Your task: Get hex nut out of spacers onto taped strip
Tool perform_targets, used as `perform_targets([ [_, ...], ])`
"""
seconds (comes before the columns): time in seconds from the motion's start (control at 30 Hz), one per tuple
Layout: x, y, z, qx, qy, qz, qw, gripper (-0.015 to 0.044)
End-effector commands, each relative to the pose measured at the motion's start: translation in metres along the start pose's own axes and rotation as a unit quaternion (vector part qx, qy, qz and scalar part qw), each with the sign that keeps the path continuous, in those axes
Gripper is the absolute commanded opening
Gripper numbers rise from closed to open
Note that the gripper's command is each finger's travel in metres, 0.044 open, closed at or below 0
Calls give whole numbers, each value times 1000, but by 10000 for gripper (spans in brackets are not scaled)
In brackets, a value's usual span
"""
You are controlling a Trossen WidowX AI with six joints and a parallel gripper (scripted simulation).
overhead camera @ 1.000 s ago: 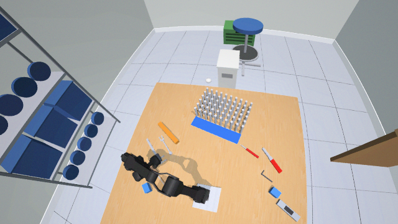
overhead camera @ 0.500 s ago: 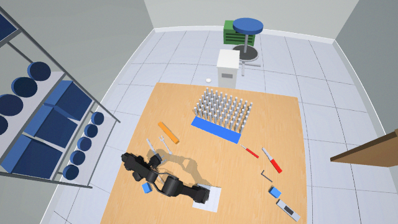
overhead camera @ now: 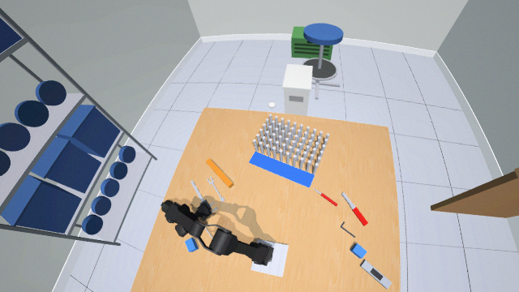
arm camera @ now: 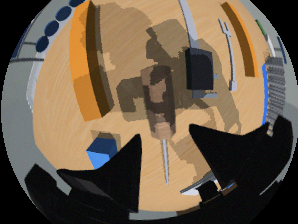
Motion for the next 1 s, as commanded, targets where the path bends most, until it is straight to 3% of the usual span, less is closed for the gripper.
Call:
perform_targets([
  [0.0,0,-1,9,4,-1,2,1000,280],
  [0.73,-2,-3,42,4,-1,2,1000,280],
  [0.87,-2,-3,42,4,-1,2,1000,175],
  [0.97,-2,-3,42,4,-1,2,1000,155],
])
Point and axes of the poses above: the point midway between the two fingers, 35 mm back from their tips, its own z axis out along the fingers, its own x axis across the jaws, y = z × x, the point moved 8 cm from there along -z, back along the fingers, and after that the axes turned 11 degrees about z, right-handed, at the moved point
